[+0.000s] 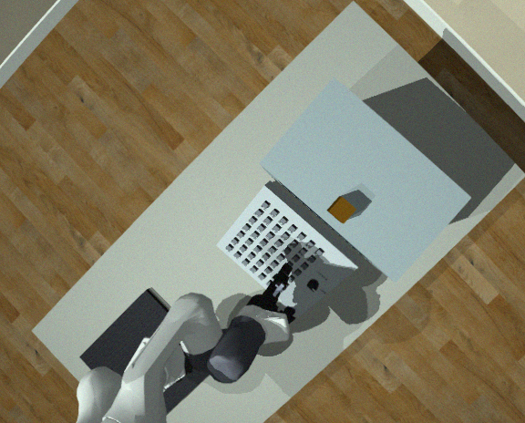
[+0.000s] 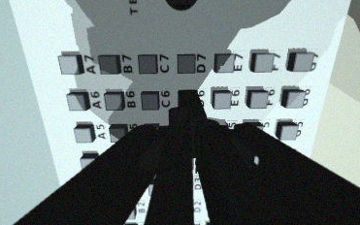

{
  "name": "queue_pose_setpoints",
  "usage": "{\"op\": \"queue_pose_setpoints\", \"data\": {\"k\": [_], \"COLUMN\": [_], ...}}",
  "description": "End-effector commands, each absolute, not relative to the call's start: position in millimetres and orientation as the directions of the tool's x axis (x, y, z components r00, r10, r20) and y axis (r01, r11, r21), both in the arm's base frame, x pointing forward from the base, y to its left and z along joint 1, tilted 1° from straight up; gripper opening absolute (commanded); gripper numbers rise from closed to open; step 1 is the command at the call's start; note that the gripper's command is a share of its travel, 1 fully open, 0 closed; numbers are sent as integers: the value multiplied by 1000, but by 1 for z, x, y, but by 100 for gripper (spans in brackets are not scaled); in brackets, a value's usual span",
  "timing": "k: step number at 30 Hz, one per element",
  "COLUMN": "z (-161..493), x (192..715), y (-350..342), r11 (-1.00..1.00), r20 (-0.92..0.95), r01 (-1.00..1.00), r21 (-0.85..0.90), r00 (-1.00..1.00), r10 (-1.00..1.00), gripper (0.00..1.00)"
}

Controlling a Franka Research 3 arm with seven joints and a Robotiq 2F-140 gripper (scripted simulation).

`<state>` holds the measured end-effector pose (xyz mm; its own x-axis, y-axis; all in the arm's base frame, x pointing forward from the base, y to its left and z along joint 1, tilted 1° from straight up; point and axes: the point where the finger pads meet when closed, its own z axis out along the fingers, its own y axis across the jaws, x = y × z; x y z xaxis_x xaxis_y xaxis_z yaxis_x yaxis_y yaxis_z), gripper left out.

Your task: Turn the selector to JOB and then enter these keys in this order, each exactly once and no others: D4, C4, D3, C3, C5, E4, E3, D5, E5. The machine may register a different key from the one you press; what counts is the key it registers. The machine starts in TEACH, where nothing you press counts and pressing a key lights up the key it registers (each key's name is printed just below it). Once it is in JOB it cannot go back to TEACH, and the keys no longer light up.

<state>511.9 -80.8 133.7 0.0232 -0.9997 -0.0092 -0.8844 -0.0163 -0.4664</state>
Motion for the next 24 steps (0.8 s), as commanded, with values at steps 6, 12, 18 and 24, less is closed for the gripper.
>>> {"op": "queue_pose_setpoints", "data": {"k": [6, 12, 18, 24], "z": [132, 130, 128, 126], "x": [514, 515, 516, 517], "y": [-81, -81, -81, -81], "r11": [-21, -20, -21, -20], "r20": [-7, -7, -7, -7], "r01": [-883, -883, -883, -883], "r21": [-468, -468, -468, -468], "r00": [27, 27, 27, 27], "r10": [-1000, -1000, -1000, -1000], "gripper": [10, 10, 10, 10]}}
